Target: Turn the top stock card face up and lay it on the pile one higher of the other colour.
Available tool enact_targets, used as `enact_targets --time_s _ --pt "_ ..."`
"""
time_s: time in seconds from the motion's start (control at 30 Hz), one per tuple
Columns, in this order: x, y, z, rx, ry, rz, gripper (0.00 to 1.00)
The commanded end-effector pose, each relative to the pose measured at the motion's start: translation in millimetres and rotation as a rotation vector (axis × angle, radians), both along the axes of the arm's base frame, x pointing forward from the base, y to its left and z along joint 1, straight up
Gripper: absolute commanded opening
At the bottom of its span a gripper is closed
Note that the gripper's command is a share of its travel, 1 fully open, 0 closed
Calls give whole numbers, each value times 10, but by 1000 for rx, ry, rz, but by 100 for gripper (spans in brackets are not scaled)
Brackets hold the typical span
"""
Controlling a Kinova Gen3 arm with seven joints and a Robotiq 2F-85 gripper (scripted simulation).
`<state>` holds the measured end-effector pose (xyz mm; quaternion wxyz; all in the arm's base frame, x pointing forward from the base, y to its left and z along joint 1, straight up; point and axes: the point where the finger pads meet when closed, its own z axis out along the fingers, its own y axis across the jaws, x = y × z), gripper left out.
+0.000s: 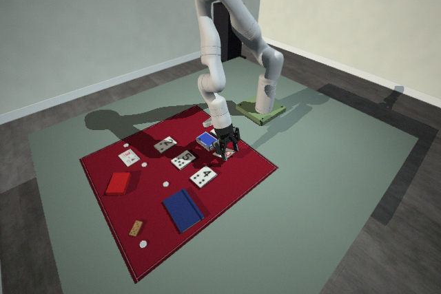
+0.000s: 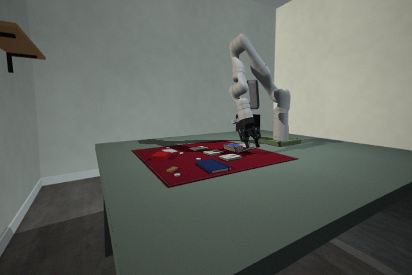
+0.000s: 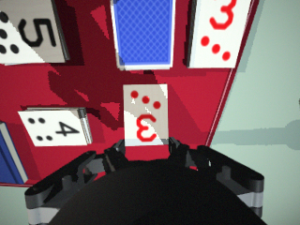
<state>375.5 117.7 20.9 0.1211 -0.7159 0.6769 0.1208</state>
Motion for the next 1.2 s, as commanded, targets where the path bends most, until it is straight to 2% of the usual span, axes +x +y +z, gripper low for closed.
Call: enact_targets --time_s 0.0,0.57,1.17 --pt "4 0 5 0 -1 0 71" --pt "3 8 -9 -17 -2 0 71" --pt "1 64 -110 -143 -7 -1 71"
